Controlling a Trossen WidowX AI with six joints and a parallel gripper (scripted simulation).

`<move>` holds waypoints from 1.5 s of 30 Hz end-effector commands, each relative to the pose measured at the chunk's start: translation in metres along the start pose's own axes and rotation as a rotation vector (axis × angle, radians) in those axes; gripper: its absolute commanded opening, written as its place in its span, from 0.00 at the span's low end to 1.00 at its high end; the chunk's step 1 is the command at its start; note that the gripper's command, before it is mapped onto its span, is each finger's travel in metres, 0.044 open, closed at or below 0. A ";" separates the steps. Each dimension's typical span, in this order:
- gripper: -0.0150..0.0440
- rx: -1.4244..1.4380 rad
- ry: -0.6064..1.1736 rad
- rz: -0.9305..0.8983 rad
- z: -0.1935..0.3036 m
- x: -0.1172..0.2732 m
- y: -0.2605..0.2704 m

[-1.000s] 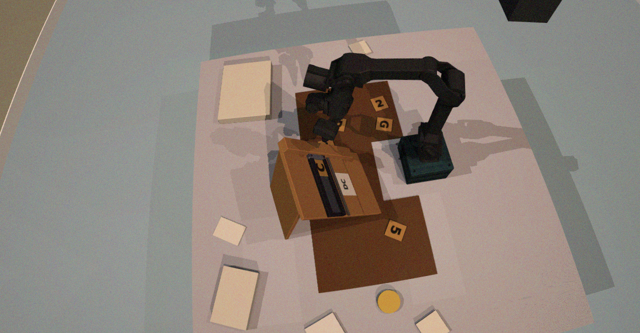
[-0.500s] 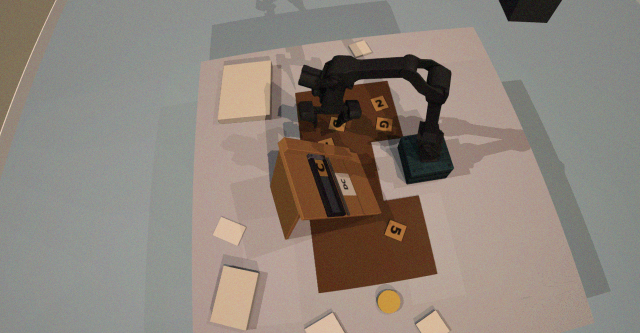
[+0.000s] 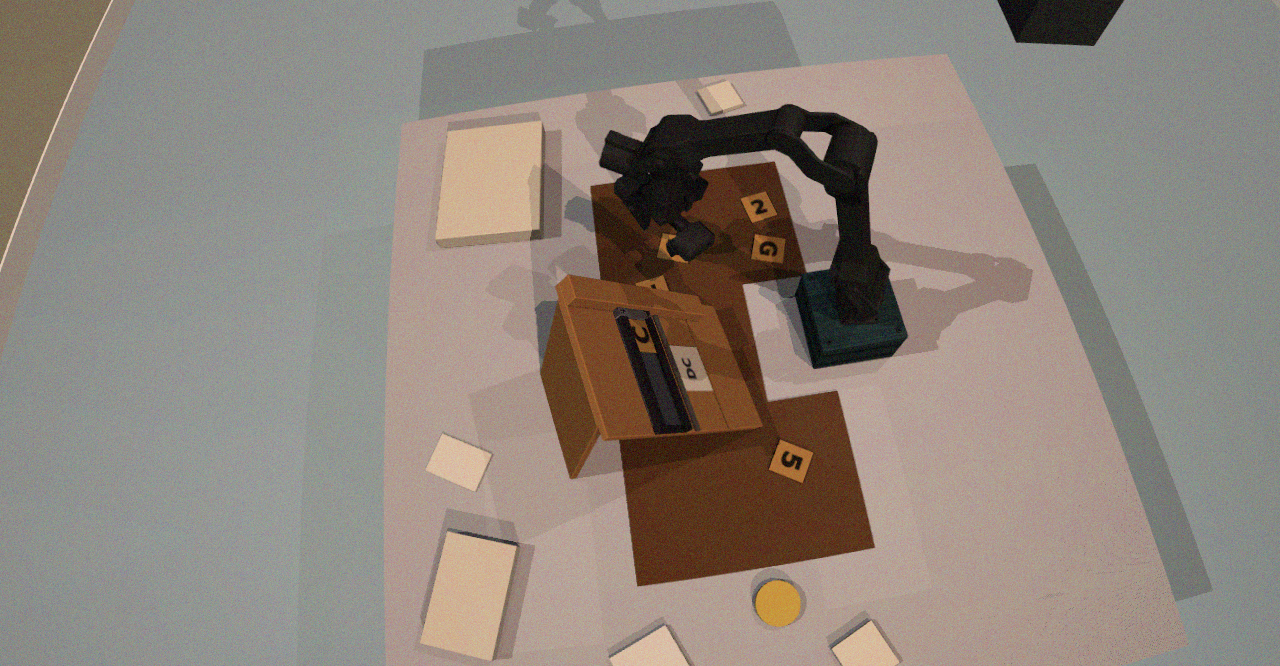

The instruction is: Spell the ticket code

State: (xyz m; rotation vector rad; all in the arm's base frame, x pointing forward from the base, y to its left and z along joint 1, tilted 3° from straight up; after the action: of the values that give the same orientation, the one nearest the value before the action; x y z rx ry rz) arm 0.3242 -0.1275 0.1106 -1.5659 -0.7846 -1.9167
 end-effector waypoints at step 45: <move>0.83 -0.934 -0.134 -0.027 -0.060 -0.099 0.012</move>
State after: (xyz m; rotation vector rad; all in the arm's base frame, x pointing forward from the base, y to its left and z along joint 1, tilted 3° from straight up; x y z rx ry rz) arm 0.3120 -0.1749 0.0112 -2.1996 0.1134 -2.3737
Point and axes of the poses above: the point midway between the two fingers, 35 mm back from their tips, its own x axis back along the fingers, its own y axis across the jaws, z = x × y, the point moved 3 cm from there along x, back along the fingers, and after that the axes turned 6 degrees about x, right-handed, at the moved point
